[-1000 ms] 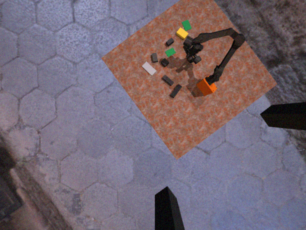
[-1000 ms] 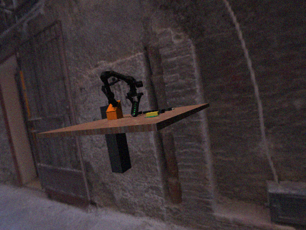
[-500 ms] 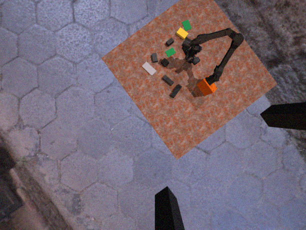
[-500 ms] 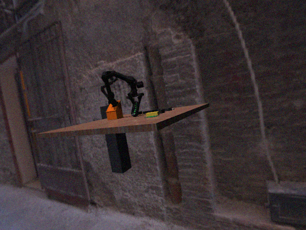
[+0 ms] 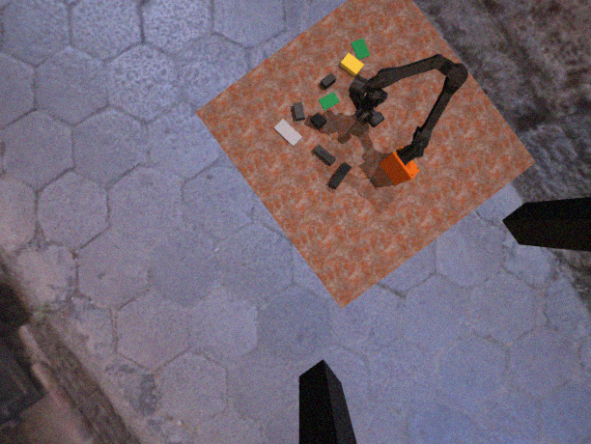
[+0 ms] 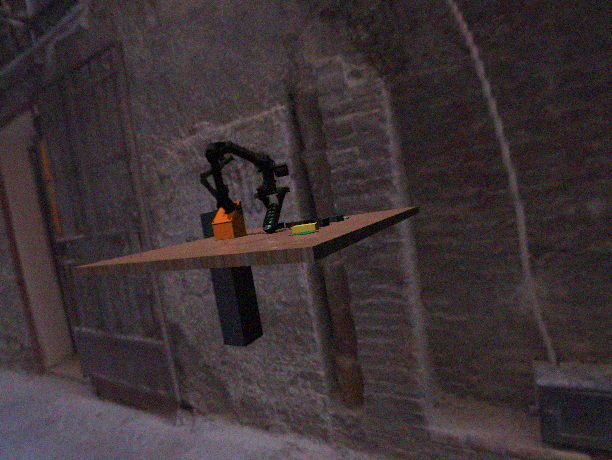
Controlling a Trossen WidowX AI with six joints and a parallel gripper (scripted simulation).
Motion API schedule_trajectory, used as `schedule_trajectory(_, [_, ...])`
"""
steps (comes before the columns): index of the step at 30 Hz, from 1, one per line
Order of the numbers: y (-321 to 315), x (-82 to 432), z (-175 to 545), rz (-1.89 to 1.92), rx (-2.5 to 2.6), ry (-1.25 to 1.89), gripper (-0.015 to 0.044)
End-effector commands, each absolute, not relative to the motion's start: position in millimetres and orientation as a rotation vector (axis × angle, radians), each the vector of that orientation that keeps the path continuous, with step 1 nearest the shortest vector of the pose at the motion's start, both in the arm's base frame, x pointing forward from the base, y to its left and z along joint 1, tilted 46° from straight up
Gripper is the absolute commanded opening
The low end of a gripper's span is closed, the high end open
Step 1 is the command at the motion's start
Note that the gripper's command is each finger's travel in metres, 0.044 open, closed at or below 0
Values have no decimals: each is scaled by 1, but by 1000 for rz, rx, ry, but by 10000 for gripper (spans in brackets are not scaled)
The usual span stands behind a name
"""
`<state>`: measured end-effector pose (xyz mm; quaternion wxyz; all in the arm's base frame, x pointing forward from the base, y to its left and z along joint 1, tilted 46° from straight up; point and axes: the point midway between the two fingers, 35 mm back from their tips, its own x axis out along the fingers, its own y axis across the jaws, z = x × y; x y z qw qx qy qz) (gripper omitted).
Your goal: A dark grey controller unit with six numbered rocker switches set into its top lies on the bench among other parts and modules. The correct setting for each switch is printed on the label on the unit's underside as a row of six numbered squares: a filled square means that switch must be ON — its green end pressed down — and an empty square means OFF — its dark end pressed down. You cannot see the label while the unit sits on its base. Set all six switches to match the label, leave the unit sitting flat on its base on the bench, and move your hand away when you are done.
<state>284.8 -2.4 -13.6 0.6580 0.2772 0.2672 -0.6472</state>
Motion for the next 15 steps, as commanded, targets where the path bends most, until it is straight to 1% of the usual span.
schedule_trajectory(1, [-6,283,-19,-1485,625,600,338])
schedule_trajectory(15, [-3,283,-29,-1485,625,600,338])
